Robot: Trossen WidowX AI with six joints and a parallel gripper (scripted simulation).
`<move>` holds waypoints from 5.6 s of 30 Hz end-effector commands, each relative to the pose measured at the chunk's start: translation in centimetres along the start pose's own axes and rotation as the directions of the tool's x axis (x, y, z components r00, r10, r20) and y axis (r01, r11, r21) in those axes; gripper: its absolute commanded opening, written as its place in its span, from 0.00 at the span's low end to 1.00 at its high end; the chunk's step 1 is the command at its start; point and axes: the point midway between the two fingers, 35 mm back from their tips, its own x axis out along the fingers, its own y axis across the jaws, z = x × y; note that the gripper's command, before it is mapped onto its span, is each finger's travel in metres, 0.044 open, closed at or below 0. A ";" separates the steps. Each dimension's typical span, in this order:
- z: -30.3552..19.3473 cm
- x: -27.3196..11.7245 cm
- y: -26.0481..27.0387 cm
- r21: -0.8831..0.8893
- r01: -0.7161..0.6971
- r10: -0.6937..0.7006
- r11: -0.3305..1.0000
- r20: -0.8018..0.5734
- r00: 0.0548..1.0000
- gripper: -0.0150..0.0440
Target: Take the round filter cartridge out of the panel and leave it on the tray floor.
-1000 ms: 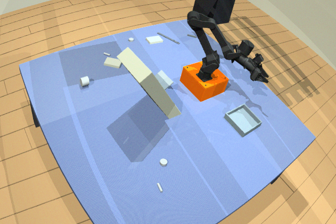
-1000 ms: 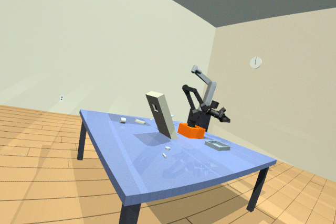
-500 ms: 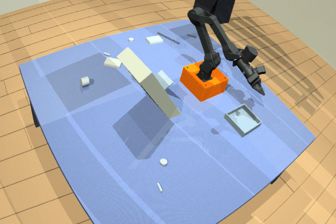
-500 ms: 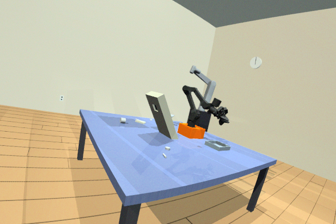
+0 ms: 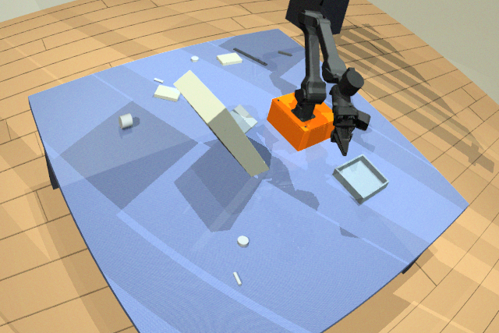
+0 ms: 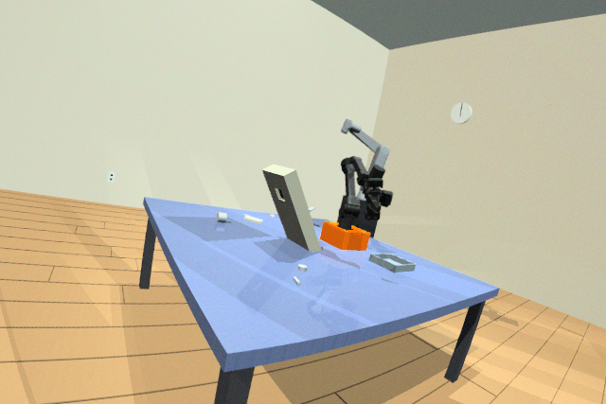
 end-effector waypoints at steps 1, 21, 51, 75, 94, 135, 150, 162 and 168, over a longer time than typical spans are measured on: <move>-5.3 -0.4 -2.0 -0.096 -0.014 -0.001 0.995 -0.153 0.988 0.43; -26.4 -14.9 -5.2 -0.263 -0.476 0.132 0.839 -0.749 0.649 0.43; -29.1 -13.8 -4.9 -0.258 -0.493 0.138 0.831 -0.763 0.632 0.43; -31.0 -12.2 -4.3 -0.259 -0.492 0.137 0.831 -0.763 0.632 0.43; -31.3 -12.0 -4.3 -0.259 -0.492 0.136 0.831 -0.763 0.632 0.43; -32.4 -11.0 -4.1 -0.260 -0.492 0.135 0.831 -0.763 0.632 0.43; -32.3 -11.1 -4.1 -0.228 -0.459 0.136 0.859 -0.763 0.632 0.25; -32.4 -11.0 -4.1 0.017 -0.190 0.135 0.982 -0.763 0.632 0.25; -32.4 -11.0 -4.1 0.149 -0.031 0.135 0.988 -0.763 0.632 0.25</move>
